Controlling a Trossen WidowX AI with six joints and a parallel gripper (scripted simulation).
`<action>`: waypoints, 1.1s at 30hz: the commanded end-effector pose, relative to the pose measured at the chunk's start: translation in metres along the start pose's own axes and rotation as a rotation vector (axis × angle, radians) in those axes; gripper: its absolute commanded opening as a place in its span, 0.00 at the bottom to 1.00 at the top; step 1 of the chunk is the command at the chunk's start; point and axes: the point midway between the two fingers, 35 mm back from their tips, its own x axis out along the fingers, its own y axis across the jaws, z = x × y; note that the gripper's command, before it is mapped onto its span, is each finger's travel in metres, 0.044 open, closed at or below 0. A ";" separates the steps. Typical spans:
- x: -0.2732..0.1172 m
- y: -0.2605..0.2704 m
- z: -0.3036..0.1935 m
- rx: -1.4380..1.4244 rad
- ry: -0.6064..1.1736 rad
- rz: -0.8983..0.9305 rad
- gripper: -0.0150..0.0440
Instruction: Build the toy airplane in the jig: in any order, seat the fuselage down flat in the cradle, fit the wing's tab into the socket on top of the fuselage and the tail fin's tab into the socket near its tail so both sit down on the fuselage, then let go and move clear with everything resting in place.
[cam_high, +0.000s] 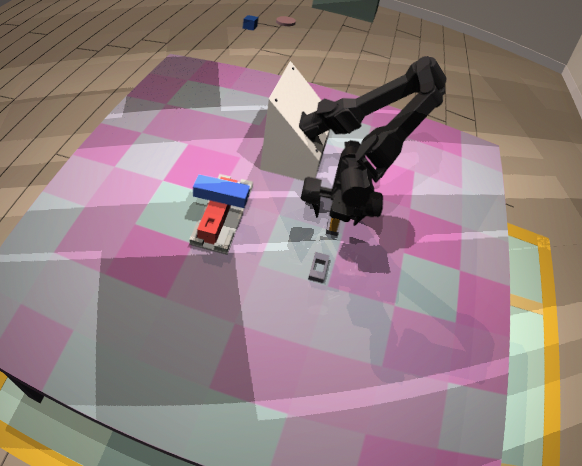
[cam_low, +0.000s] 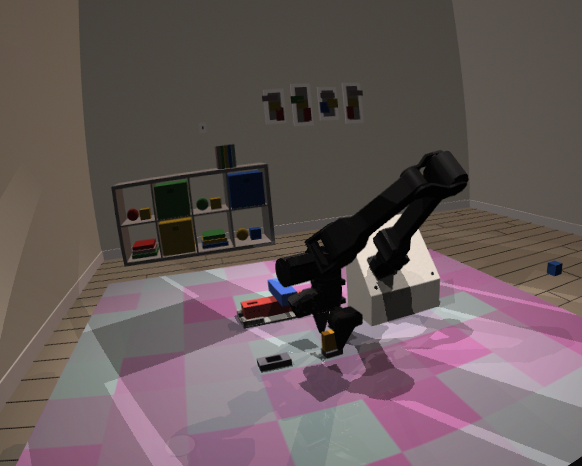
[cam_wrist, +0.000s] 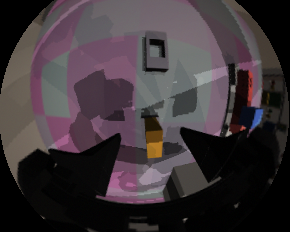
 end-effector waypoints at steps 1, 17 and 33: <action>0.008 -0.002 -0.002 0.009 0.007 -0.004 1.00; 0.014 -0.001 -0.003 0.010 0.007 -0.002 0.51; 0.012 0.000 -0.003 -0.001 0.016 -0.012 0.25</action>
